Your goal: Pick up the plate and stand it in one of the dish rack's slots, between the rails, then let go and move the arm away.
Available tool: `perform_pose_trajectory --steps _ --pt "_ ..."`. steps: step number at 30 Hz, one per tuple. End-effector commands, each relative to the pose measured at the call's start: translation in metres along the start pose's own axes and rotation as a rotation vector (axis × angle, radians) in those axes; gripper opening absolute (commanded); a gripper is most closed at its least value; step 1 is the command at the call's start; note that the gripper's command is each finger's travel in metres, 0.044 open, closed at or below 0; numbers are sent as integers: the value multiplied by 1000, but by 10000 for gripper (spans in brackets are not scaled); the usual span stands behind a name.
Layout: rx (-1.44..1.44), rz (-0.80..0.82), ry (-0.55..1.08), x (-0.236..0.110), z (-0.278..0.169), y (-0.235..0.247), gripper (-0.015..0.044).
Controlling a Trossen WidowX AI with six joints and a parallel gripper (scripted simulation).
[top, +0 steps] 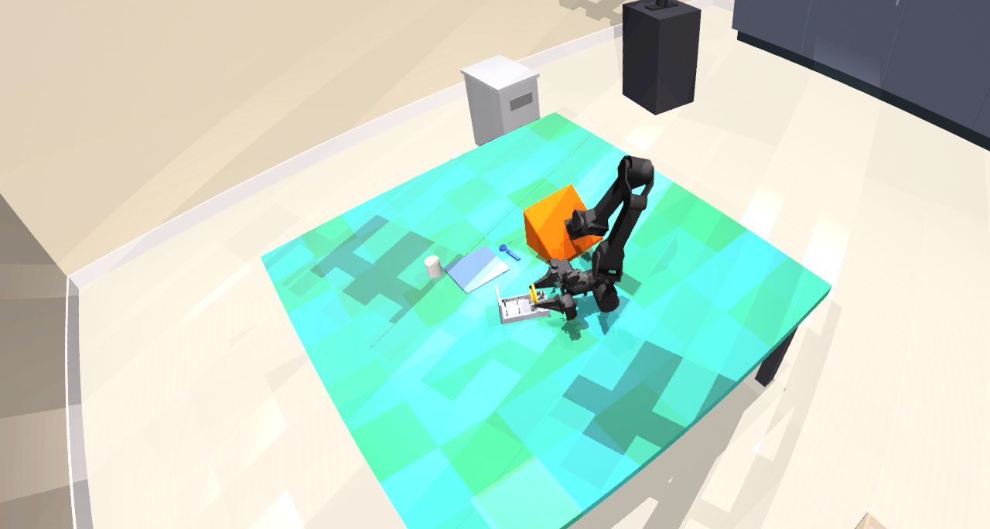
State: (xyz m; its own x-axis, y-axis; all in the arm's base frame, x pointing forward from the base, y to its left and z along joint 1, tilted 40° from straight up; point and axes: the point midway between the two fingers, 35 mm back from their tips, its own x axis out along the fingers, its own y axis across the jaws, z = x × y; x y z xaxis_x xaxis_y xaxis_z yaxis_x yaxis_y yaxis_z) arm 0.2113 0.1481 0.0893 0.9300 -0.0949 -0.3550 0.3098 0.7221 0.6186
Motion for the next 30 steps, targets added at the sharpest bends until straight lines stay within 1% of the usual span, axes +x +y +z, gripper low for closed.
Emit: perform_pose_trajectory --steps 1,5,20,27,30 --pt "-2 3 2 -1 1 1 0" --pt "-2 3 2 -1 1 1 0" --pt "2 1 0 0 1 0 394" --pt "2 0 0 0 2 1 400" --pt "-3 -13 6 2 23 6 400"
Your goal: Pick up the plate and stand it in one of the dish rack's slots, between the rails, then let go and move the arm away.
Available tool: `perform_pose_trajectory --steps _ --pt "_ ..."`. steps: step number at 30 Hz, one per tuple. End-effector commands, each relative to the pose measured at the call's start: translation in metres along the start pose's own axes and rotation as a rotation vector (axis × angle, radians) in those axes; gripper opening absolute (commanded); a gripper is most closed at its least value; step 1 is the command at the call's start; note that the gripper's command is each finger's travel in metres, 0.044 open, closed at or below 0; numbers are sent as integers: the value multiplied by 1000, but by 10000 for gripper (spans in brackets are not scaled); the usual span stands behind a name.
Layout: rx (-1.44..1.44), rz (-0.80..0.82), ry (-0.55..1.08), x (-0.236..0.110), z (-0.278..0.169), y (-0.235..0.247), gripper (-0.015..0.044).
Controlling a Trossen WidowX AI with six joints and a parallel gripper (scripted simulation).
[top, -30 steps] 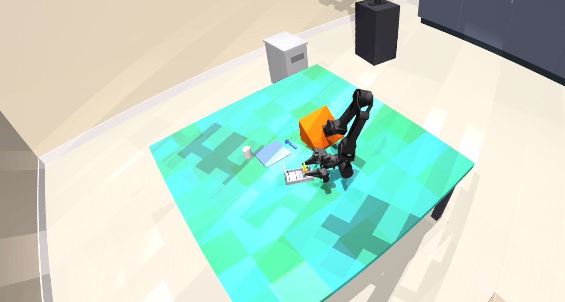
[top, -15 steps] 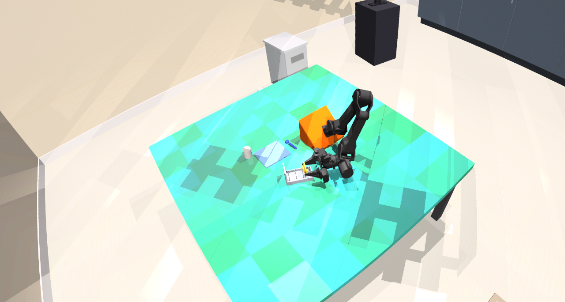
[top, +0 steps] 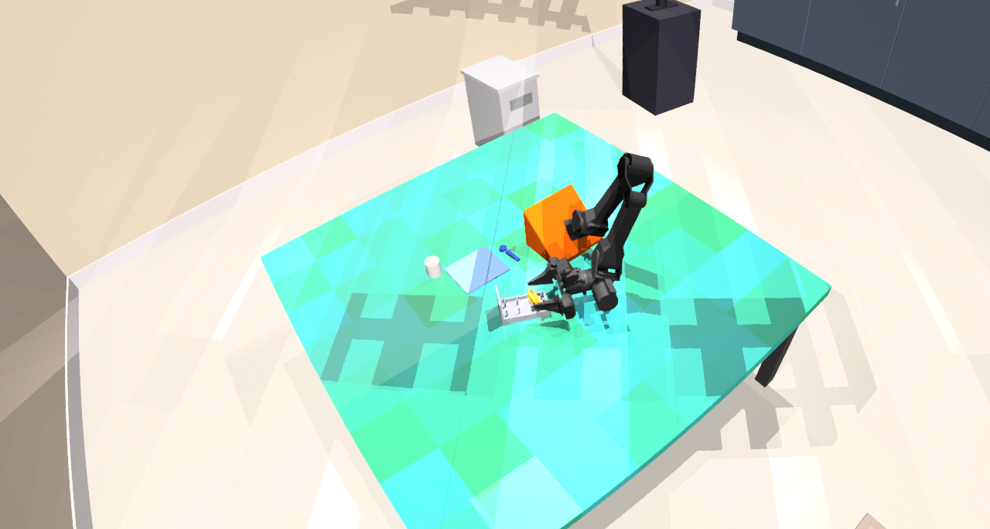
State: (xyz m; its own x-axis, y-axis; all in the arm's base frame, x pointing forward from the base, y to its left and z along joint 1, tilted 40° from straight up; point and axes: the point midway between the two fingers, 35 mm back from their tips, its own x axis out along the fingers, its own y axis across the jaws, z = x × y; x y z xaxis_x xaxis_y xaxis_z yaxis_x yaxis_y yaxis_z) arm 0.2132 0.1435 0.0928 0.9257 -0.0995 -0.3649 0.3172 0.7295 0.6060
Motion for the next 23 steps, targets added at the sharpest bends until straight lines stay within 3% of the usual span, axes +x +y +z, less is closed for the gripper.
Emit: perform_pose_trajectory --steps 1,10,23 --pt "7 -6 3 1 27 8 400" --pt "-29 3 -14 -6 112 10 400" --pt "-260 -135 89 14 116 -5 400"
